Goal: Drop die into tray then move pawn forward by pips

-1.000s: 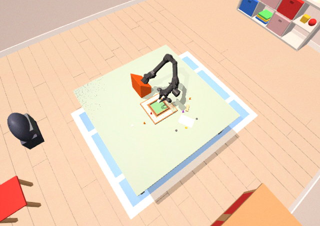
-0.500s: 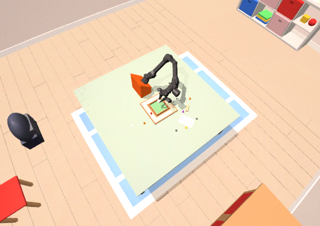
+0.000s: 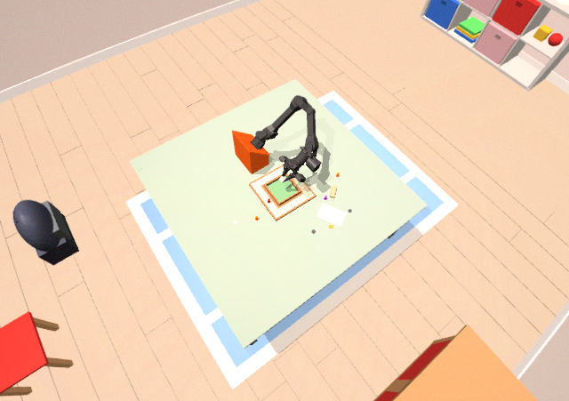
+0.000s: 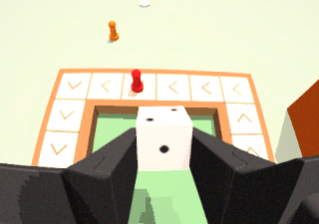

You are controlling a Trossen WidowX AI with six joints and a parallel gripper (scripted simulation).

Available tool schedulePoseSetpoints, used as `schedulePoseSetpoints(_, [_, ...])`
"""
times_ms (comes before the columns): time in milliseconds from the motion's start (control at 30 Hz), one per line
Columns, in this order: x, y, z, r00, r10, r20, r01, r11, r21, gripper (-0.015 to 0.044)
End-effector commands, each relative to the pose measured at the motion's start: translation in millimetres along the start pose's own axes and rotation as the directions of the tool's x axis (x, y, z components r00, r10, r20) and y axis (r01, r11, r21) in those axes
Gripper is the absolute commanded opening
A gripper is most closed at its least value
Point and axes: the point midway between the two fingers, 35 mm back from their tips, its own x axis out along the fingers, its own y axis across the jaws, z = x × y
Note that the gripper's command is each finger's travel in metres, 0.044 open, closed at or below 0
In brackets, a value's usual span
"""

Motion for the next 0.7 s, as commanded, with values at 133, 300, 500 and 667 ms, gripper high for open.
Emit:
schedulePoseSetpoints(133, [0.0,0.0,0.0,1.0,0.0,0.0,0.0,1.0,0.0,0.0105])
schedulePoseSetpoints(300, [-2.1,0.2,2.4,1.0,0.0,0.0,0.0,1.0,0.001,0.0236])
schedulePoseSetpoints(500, [-26.5,0.0,30.3,1.0,0.004,0.007,-0.004,1.0,0.007,0.0394])
schedulePoseSetpoints(667, [-24.5,-0.4,29.8,1.0,-0.003,-0.01,0.003,1.0,0.004,0.044])
